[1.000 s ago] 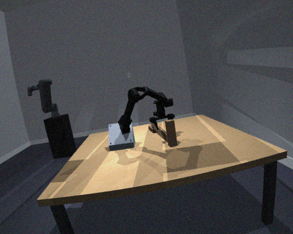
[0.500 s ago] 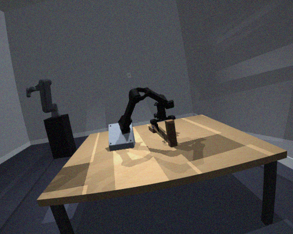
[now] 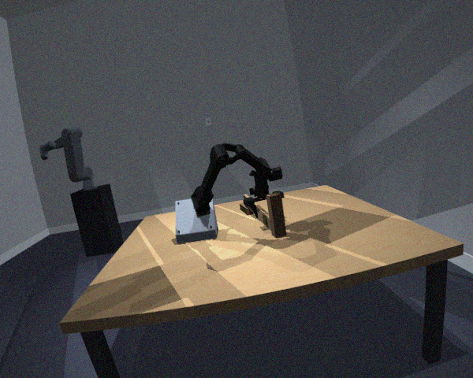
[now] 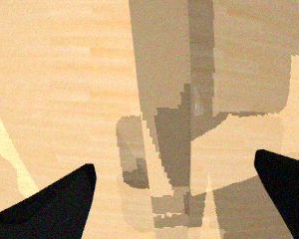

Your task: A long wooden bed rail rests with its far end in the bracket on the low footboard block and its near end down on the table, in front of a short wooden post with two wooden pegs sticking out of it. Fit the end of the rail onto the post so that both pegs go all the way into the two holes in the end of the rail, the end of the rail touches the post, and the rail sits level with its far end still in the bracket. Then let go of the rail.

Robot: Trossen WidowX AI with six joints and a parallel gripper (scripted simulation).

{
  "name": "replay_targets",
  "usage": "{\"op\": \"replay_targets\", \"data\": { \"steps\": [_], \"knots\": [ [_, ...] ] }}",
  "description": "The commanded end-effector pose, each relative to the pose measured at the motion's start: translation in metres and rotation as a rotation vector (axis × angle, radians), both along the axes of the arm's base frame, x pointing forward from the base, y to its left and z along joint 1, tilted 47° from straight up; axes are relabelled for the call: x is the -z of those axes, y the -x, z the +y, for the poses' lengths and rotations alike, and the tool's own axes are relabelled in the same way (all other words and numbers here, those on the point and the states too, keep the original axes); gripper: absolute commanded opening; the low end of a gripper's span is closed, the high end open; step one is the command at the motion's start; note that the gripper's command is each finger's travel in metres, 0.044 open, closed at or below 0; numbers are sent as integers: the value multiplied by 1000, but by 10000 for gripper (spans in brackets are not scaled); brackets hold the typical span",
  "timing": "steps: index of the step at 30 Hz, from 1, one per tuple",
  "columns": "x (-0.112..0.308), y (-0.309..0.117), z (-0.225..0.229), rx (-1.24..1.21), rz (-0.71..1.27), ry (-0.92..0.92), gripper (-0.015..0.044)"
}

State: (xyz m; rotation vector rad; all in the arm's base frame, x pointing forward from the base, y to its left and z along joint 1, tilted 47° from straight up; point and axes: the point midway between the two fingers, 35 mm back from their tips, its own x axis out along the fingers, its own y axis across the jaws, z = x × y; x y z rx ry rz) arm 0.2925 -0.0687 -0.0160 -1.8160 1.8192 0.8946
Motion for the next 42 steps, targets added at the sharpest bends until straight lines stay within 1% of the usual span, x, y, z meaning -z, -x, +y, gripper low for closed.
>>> {"op": "replay_targets", "data": {
  "steps": [1,17,31,38,39,42],
  "knots": [
    [6,4,-6,-1,15,5,440],
    [20,8,-23,0,16,9,440],
    [20,8,-23,0,16,9,72],
    [20,8,-23,0,16,9,26],
    [20,8,-23,0,16,9,0],
    [20,8,-23,0,16,9,0]
  ]
}}
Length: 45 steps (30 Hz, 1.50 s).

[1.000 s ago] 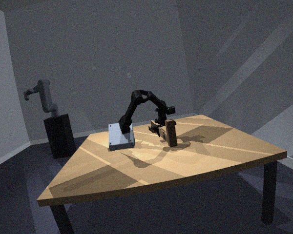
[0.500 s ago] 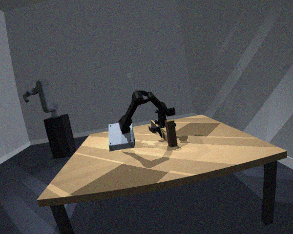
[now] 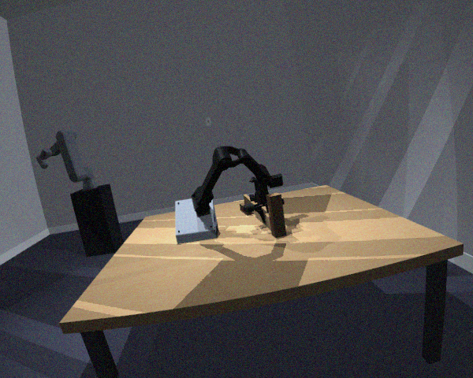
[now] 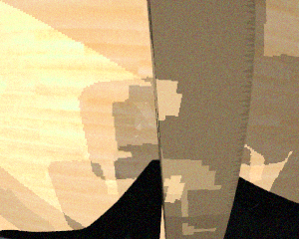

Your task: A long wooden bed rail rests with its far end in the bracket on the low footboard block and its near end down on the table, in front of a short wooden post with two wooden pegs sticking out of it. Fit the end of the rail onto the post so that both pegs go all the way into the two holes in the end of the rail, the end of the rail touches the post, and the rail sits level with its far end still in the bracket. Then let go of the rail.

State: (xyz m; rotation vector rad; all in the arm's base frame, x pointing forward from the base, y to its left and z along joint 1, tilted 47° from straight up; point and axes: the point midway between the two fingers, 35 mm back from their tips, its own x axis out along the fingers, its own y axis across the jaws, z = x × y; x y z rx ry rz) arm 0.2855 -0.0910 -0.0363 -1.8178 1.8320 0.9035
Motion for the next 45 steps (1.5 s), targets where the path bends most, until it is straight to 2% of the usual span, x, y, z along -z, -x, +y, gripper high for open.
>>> {"op": "replay_targets", "data": {
  "steps": [1,45],
  "knots": [
    [0,1,-1,0,3,3,0],
    [-12,-4,14,0,3,2,0]
  ]
}}
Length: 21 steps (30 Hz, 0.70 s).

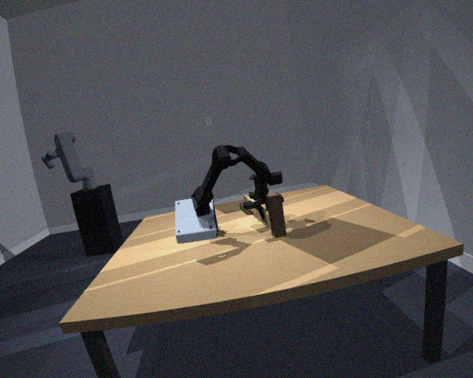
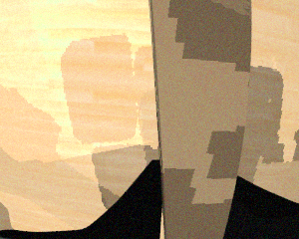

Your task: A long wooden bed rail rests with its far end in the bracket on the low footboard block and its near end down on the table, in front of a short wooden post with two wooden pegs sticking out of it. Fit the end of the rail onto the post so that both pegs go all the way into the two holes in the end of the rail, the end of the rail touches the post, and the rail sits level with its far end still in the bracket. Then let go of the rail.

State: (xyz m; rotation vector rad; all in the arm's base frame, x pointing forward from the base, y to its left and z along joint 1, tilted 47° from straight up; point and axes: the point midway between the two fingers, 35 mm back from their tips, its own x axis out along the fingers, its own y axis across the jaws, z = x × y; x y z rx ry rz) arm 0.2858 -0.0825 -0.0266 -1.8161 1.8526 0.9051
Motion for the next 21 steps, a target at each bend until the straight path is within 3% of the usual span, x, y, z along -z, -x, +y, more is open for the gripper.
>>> {"op": "replay_targets", "data": {
  "steps": [1,21],
  "knots": [
    [-3,-4,5,-6,-9,-10,0],
    [-9,-5,13,-6,-9,-10,0]
  ]
}}
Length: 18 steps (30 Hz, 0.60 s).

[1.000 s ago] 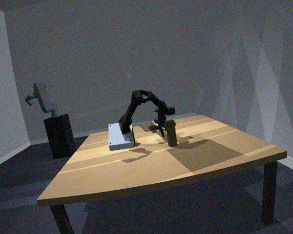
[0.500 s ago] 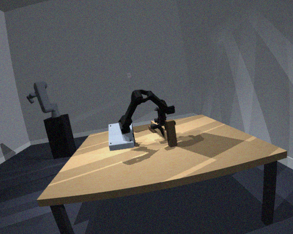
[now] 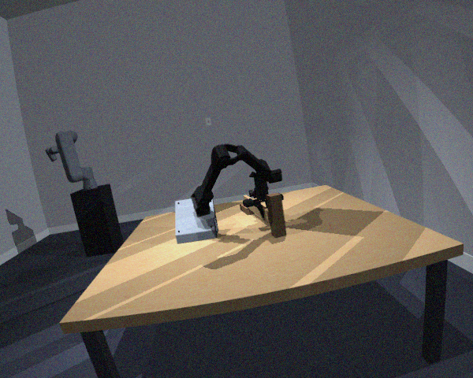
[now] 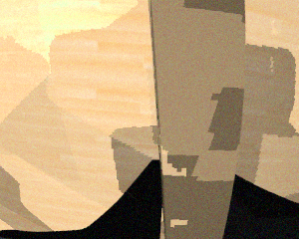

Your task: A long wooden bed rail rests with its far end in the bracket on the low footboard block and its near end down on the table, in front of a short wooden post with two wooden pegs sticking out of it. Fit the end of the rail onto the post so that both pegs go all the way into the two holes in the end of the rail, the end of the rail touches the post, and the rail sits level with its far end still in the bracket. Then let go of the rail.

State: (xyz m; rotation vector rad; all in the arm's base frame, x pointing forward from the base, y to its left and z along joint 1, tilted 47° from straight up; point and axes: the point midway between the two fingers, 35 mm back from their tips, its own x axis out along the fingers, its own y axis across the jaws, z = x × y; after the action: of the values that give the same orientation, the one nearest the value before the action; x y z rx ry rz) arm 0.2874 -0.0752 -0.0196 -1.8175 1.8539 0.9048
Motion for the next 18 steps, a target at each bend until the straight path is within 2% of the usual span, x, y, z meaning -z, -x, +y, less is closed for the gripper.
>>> {"op": "replay_targets", "data": {
  "steps": [1,18],
  "knots": [
    [-3,-3,6,-6,-10,-12,0],
    [-8,-4,11,-6,-10,-12,0]
  ]
}}
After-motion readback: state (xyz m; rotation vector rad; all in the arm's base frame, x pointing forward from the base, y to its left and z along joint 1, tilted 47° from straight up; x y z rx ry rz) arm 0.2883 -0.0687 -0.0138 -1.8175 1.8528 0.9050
